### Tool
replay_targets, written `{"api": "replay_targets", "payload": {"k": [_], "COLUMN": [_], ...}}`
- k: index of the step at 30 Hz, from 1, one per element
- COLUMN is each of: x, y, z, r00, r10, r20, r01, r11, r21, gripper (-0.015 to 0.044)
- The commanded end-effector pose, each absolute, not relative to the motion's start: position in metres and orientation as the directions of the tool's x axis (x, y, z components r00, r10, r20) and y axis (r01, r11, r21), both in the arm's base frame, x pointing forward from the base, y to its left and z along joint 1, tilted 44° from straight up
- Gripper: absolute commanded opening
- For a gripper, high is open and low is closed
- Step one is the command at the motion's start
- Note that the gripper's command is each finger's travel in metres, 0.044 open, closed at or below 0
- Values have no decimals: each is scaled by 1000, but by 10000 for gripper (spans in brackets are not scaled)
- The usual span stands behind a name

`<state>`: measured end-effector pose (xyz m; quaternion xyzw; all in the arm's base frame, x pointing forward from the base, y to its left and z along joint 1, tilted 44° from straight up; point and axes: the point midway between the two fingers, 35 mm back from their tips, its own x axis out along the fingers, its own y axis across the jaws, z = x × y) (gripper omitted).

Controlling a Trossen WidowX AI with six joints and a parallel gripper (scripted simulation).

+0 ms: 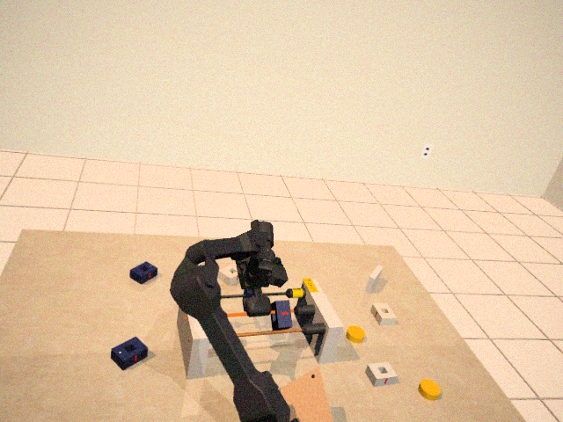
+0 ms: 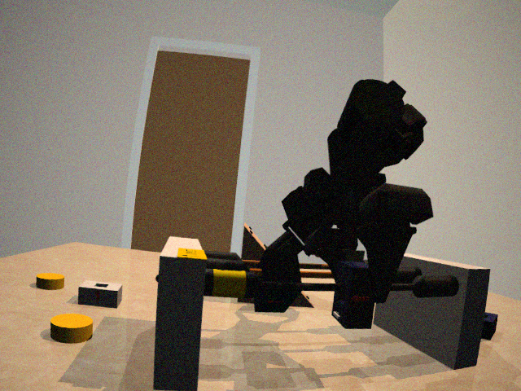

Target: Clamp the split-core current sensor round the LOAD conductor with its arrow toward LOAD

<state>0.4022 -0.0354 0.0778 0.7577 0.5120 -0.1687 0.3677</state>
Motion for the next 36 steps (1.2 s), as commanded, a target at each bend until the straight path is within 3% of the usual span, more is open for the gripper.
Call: {"api": "replay_targets", "payload": {"k": [1,25,29,36], "x": [402,402,402,401], "y": [-35,-35,-37,-35], "z": [78,78,79,79], "r00": [418,419,400,394], "r10": [652,652,656,661], "r20": [-632,-632,-640,-638], "r01": [900,900,909,912], "r11": [-205,-205,-193,-194], "r21": [384,384,370,363], "gripper": [252,98,0,0]}}
